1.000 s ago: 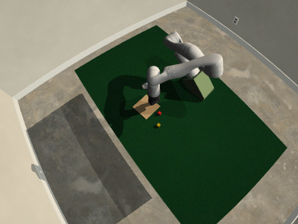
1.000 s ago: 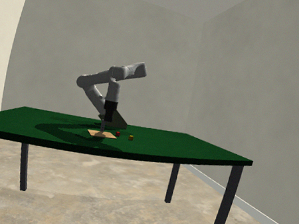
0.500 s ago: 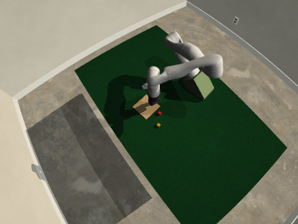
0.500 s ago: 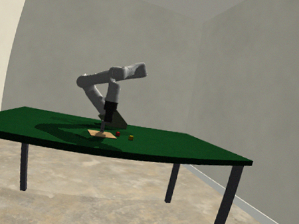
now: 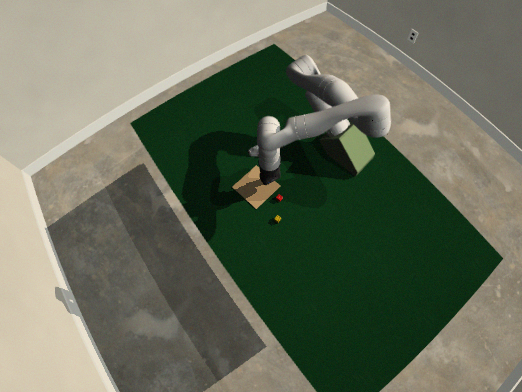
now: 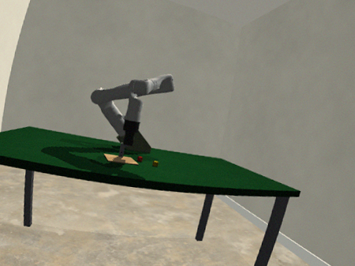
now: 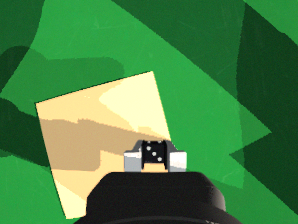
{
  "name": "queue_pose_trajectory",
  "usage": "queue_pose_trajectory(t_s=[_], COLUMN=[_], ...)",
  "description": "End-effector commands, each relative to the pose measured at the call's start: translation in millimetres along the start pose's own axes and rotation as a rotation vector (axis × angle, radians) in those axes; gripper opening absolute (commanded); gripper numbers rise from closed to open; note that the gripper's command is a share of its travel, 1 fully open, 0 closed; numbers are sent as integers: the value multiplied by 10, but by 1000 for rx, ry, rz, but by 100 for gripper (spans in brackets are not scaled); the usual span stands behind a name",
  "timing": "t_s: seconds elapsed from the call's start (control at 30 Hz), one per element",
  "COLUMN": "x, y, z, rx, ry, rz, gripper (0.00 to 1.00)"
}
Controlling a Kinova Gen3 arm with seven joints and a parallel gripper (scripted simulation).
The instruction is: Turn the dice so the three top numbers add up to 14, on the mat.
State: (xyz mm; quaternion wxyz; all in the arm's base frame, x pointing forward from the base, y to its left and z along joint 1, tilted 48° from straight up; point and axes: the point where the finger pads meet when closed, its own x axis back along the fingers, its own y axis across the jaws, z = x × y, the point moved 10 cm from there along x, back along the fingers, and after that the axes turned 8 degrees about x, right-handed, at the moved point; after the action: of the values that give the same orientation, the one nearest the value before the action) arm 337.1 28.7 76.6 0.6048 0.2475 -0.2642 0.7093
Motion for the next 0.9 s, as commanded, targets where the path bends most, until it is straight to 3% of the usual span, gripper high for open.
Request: queue_pose_trajectory(t_s=[0.0,0.77,0.8,0.87], x=[6,6,6,6], y=[-3,-3,-3,-3], z=[-2,-2,-2,-2], rx=[0,0,0,0], ry=[-1,-1,-1,-1], rz=[1,1,1,1], gripper=[40,40,46,46])
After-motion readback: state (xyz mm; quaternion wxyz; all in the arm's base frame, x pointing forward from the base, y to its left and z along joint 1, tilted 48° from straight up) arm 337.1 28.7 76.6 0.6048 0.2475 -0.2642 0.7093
